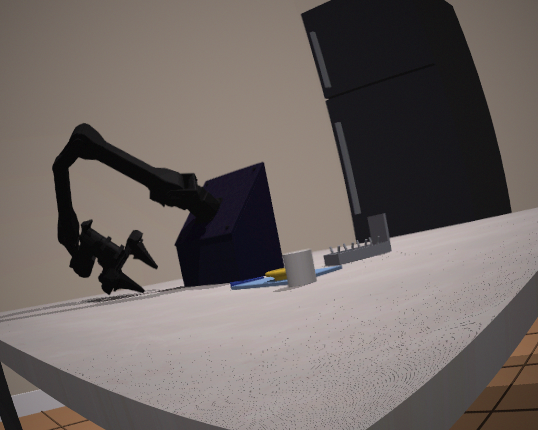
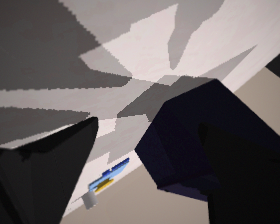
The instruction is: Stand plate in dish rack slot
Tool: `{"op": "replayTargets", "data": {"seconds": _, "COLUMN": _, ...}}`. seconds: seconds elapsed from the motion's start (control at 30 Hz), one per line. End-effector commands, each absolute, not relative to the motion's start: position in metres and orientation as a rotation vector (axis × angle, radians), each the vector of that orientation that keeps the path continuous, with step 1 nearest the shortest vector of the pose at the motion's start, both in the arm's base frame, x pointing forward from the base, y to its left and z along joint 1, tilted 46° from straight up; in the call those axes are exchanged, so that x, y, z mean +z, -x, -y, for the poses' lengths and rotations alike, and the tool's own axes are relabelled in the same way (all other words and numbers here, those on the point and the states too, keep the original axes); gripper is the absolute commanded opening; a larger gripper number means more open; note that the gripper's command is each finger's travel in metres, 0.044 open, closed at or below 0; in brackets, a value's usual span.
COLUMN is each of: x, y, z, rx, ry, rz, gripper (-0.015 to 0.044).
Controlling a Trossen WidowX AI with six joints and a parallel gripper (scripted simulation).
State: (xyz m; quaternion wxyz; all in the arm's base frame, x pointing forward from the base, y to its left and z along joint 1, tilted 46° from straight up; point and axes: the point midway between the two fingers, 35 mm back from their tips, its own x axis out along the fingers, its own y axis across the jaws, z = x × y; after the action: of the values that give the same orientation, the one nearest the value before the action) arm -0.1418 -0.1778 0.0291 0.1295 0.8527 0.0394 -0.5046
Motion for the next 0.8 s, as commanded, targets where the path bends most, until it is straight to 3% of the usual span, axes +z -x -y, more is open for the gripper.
{"op": "replayTargets", "data": {"seconds": 0.0, "x": 0.033, "y": 0.134, "z": 0.186, "rx": -1.464, "ry": -2.373, "rz": -0.227, "gripper": 0.0400}}
{"op": "replayTargets", "data": {"seconds": 0.77, "x": 0.053, "y": 0.086, "z": 0.228, "rx": -1.335, "ry": -1.845, "rz": -0.695, "gripper": 0.0400}}
